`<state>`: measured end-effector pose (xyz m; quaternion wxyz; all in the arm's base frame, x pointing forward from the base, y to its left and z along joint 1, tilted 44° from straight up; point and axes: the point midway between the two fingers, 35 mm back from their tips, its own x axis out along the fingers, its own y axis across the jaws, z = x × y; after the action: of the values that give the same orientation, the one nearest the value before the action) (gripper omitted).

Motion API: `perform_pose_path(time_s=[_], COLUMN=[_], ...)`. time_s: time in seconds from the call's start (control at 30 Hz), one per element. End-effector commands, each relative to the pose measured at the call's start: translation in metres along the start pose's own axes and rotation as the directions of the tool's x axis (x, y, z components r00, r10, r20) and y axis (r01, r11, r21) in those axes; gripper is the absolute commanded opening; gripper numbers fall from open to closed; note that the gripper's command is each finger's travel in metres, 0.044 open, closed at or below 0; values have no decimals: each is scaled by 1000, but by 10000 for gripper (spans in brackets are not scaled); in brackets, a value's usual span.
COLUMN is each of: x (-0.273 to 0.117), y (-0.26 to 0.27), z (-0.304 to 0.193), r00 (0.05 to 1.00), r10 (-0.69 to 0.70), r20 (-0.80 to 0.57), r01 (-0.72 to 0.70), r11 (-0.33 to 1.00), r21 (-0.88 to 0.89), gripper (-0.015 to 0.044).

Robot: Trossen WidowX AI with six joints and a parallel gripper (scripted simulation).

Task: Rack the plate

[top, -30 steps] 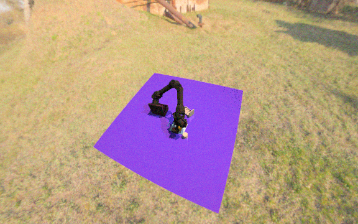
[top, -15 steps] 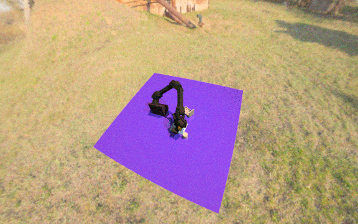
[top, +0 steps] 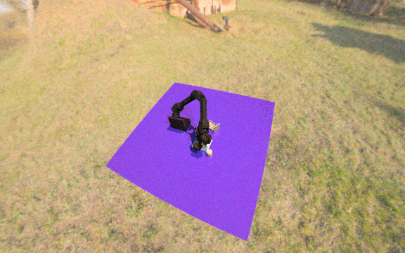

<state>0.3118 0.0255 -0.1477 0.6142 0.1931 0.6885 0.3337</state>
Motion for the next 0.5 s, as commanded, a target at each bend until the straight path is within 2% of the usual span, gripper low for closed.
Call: perform_pose_path(time_s=[0.0,0.1,0.47], x=[-26,-46,-110], y=[-4,-5,-6], z=[9,10,11], r00=[1000,1000,1000], r10=[-16,-19,-24], r20=[19,19,20], r01=[16,19,24], r11=[1000,1000,1000], r21=[-13,-12,-14], gripper=[67,0,0])
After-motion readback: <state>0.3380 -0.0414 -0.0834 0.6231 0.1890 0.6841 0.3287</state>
